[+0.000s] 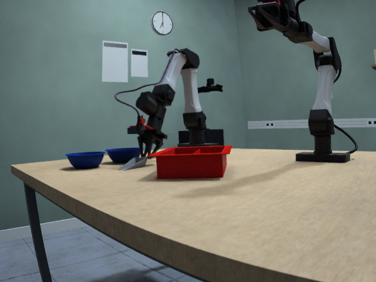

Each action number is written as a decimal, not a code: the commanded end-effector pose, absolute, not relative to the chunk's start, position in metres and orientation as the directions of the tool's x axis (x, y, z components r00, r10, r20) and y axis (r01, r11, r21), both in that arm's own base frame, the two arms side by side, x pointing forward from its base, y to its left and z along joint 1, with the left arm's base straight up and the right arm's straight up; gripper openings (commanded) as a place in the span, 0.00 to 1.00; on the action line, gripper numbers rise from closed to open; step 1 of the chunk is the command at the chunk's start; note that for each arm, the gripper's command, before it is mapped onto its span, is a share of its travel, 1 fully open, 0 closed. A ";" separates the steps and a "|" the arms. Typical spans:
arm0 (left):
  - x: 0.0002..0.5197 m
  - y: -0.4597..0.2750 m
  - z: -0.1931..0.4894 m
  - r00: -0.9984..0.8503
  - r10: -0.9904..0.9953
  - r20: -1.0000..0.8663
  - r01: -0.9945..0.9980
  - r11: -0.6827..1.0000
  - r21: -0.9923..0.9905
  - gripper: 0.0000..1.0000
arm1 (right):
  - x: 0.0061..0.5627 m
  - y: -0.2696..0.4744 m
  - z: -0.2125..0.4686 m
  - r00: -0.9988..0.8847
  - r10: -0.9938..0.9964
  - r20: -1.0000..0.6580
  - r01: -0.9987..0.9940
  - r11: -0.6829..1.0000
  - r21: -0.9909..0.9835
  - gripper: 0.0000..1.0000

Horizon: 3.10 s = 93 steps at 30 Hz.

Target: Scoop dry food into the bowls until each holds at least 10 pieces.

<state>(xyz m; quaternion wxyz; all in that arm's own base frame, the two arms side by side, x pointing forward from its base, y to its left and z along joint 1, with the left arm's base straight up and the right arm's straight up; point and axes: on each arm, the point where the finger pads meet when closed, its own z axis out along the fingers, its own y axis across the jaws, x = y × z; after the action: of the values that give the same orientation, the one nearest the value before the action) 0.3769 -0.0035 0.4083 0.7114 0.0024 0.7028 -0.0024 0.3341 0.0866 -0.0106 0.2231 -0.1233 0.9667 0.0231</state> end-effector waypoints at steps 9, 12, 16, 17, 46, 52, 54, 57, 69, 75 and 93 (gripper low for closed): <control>0.371 -0.002 0.435 0.082 -0.007 -0.997 0.008 1.000 -0.007 0.27 | 0.340 0.087 0.011 -0.850 -0.218 -0.480 -0.241 0.970 -0.013 0.32; 0.371 -0.002 0.435 0.082 -0.007 -0.997 0.008 1.000 -0.007 0.27 | 0.331 0.085 0.003 -0.860 -0.220 -0.461 -0.241 0.970 -0.014 0.32; 0.371 -0.002 0.435 0.082 -0.007 -0.997 0.008 1.000 -0.007 0.27 | 0.330 0.087 0.019 -0.862 -0.225 -0.454 -0.246 0.969 -0.014 0.32; 0.371 -0.002 0.435 0.082 -0.007 -0.997 0.008 1.000 -0.007 0.27 | 0.328 0.084 0.021 -0.866 -0.220 -0.448 -0.239 0.971 -0.014 0.32; 0.371 -0.002 0.435 0.082 -0.007 -0.997 0.008 1.000 -0.007 0.27 | 0.312 0.083 0.050 -0.851 -0.221 -0.476 -0.244 0.970 -0.012 0.32; 0.373 0.000 0.433 0.076 -0.006 -0.997 0.001 1.000 -0.006 0.27 | 0.343 0.081 0.087 -0.787 -0.182 -0.590 -0.222 0.975 -0.005 0.32; 0.374 -0.001 0.432 0.073 -0.006 -0.997 0.000 1.000 -0.006 0.27 | 0.353 0.079 0.101 -0.757 -0.168 -0.632 -0.212 0.977 -0.006 0.32; 0.375 0.000 0.430 0.069 -0.005 -0.998 -0.003 1.000 -0.005 0.27 | 0.364 0.075 0.116 -0.725 -0.150 -0.672 -0.198 0.980 -0.005 0.32; 0.376 0.003 0.412 0.035 -0.001 -0.999 -0.014 1.000 -0.002 0.27 | 0.393 0.060 0.188 -0.565 -0.084 -0.821 -0.147 0.989 0.000 0.32; 0.379 0.004 0.409 0.025 0.002 -1.000 -0.017 1.000 0.002 0.27 | 0.404 0.050 0.231 -0.460 -0.056 -0.886 -0.119 0.993 -0.002 0.32; 0.379 0.001 0.410 0.027 0.005 -1.000 -0.011 1.000 0.005 0.27 | 0.405 0.019 0.348 -0.157 -0.011 -0.987 -0.048 0.999 -0.004 0.32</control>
<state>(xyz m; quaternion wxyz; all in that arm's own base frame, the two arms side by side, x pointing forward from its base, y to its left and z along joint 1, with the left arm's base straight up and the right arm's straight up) 0.3779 -0.0006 0.4046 0.7091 -0.0004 0.7051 0.0004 0.4034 0.0273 0.2984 0.5950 -0.0243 0.8031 0.0184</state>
